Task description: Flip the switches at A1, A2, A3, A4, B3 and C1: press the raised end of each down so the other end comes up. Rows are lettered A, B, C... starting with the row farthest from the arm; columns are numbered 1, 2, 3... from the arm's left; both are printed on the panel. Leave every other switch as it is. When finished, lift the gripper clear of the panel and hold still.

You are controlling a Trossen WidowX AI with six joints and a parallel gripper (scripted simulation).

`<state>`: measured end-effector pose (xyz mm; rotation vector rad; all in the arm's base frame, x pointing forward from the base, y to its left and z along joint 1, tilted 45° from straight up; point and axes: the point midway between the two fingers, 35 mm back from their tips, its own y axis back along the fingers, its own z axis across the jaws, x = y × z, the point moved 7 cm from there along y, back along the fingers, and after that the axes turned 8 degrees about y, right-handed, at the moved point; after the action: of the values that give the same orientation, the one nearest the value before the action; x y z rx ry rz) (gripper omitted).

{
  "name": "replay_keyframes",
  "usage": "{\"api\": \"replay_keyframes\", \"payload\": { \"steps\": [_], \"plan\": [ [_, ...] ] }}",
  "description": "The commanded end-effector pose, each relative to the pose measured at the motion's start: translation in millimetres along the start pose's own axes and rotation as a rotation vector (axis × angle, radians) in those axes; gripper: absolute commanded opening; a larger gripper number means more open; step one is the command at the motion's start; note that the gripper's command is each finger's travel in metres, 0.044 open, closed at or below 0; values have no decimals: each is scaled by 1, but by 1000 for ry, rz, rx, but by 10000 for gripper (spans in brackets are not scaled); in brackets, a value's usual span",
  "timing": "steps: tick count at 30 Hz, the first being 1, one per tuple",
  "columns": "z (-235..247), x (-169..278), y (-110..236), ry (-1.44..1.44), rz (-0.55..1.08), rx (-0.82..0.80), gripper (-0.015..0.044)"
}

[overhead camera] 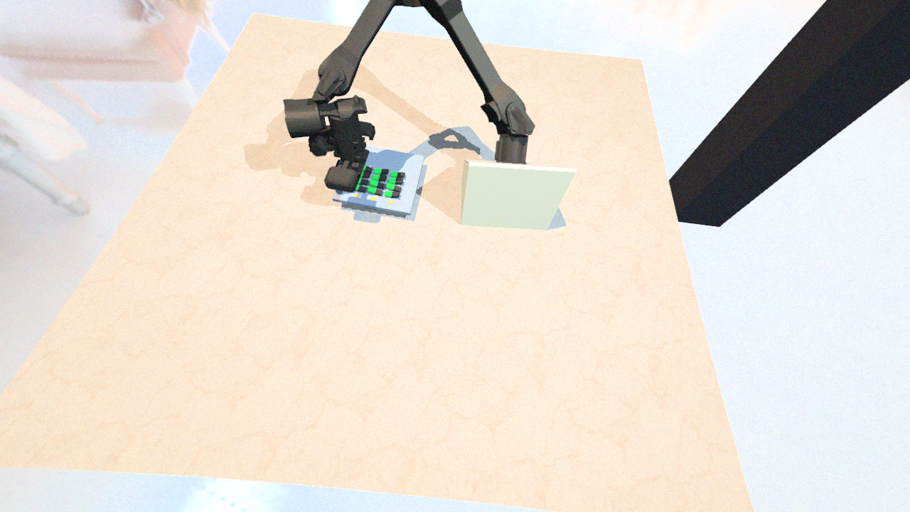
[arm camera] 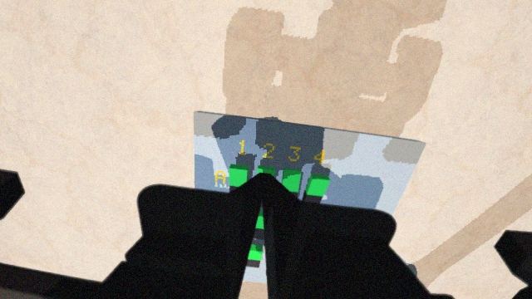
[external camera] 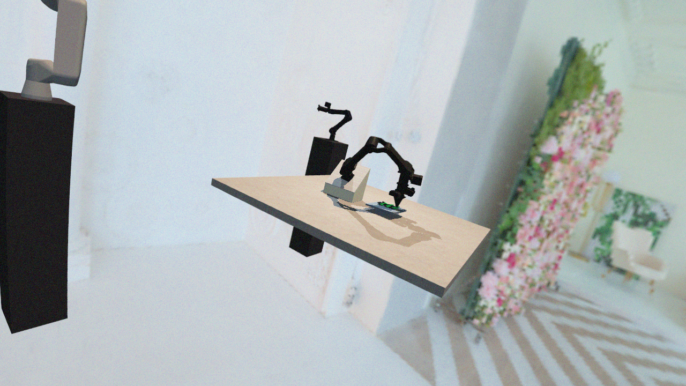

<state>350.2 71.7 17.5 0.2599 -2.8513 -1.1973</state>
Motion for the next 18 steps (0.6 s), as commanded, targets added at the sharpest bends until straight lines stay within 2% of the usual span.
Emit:
{"api": "replay_keyframes", "payload": {
  "steps": [1,6,10,18],
  "plan": [
    [0,0,-1,4,-2,5,0],
    [0,0,3,0,-1,0,0],
    [1,4,60,4,-25,5,0],
    [-8,15,63,5,-26,6,0]
  ]
}}
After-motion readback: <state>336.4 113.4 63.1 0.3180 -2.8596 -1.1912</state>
